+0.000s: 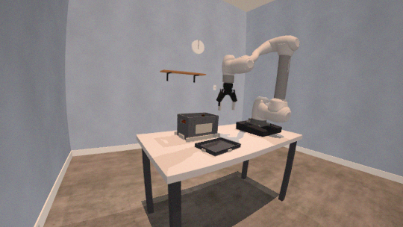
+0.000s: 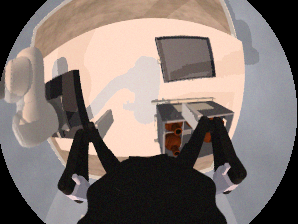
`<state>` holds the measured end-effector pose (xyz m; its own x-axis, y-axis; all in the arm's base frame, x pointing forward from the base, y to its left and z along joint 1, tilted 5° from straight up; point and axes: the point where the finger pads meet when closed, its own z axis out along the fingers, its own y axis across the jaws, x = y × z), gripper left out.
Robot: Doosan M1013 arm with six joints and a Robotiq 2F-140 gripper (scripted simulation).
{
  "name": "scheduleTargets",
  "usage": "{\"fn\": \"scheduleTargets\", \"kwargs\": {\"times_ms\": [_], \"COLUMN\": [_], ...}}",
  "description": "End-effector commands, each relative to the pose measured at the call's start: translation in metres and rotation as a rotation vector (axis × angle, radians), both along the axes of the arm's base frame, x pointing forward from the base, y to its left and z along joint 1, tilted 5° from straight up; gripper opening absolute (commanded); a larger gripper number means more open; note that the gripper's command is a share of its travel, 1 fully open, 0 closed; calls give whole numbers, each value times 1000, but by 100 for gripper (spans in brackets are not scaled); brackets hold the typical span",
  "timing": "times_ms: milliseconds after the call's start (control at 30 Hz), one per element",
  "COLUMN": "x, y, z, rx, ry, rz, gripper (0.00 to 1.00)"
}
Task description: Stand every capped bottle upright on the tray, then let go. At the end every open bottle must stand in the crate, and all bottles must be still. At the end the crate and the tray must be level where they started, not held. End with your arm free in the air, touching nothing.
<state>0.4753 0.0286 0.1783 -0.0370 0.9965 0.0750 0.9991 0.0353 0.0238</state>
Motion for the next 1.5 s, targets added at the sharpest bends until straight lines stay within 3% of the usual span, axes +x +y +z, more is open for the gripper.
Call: {"fn": "scheduleTargets", "kwargs": {"times_ms": [0,1467], "x": [4,92], "y": [-3,-88], "z": [0,-4], "rx": [0,1], "ry": [0,1], "rz": [0,-1], "gripper": [100,100]}}
